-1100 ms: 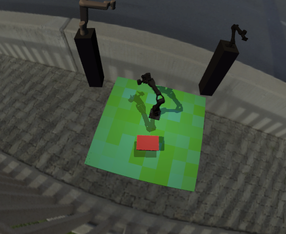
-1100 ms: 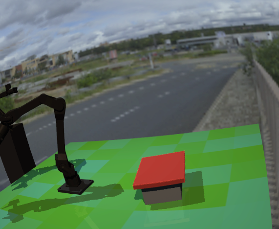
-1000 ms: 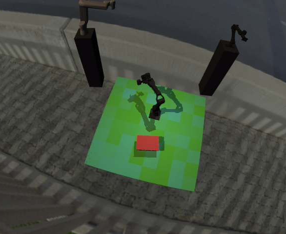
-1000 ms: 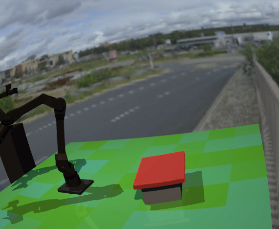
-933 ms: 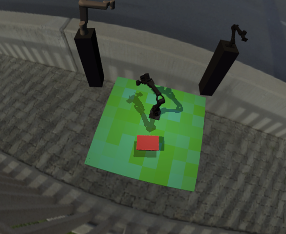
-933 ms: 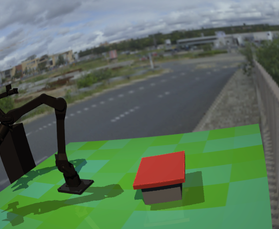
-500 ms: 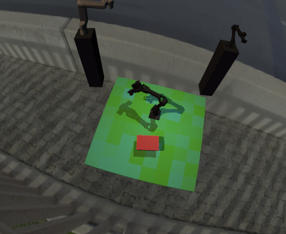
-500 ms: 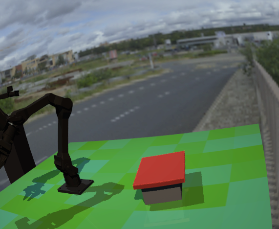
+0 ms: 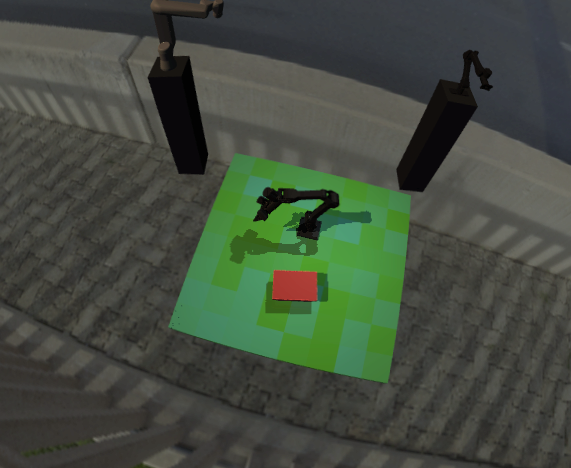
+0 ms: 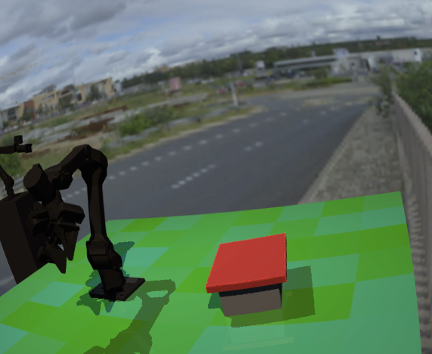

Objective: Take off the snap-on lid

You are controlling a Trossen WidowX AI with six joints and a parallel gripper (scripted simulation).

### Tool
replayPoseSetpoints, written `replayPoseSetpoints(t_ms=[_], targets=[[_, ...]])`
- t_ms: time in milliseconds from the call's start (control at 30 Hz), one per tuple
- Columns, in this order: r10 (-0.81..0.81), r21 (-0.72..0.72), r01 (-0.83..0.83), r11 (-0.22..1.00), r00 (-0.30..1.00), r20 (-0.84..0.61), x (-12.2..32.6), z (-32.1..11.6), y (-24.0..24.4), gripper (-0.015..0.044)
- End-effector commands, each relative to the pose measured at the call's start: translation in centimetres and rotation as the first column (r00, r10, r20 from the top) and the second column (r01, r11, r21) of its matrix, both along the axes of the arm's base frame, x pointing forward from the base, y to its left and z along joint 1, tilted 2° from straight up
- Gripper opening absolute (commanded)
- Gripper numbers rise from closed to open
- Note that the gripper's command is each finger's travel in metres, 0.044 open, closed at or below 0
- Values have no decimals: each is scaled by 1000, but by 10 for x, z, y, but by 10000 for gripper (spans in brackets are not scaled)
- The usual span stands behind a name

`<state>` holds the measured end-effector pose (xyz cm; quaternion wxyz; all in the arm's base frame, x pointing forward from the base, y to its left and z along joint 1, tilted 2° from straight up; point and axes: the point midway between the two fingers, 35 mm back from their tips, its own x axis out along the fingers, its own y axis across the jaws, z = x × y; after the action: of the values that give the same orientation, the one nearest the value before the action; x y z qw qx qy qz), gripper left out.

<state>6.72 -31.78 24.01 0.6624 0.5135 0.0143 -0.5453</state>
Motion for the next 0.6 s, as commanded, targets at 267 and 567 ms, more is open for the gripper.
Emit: replayPoseSetpoints(t_ms=[267,567], targets=[[319,158,-350,923,929,190,128,-12,90,235],[508,292,-589,753,803,311,185,-20,190,235]])
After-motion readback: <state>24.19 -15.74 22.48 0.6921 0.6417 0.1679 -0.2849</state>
